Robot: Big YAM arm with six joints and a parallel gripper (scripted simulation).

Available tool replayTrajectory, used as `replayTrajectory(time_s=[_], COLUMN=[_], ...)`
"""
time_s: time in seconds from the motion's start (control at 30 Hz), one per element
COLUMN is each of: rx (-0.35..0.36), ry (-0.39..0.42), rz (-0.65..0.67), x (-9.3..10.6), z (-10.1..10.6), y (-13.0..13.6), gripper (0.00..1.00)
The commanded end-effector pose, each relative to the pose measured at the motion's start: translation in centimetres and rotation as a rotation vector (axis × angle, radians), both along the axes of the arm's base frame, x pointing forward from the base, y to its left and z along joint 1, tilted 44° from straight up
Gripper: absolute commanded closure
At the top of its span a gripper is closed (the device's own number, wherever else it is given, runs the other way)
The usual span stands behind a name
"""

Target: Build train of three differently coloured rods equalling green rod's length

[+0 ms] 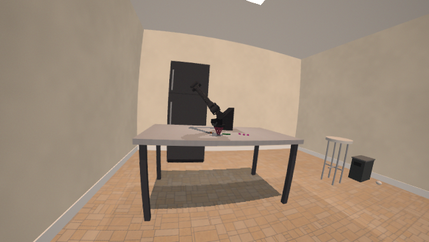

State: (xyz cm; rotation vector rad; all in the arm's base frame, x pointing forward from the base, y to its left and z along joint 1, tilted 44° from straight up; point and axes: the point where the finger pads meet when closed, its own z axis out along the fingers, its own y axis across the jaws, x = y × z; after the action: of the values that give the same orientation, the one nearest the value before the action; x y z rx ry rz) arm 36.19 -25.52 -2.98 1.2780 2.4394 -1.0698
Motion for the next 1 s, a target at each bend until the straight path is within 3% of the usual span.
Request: replayTrajectory(time_s=[0.0,0.47,0.67,0.97], rx=[-0.006,-0.005,-0.012,-0.017], ry=[-0.016,-0.016,-0.039,-0.053], rz=[0.014,0.017,0.021,0.021], x=[0.8,0.9,1.9,3.0], z=[0.7,0.8,1.9,5.3], y=[-0.1,0.0,1.0,3.6], gripper=[0.80,0.77,0.77,0.77])
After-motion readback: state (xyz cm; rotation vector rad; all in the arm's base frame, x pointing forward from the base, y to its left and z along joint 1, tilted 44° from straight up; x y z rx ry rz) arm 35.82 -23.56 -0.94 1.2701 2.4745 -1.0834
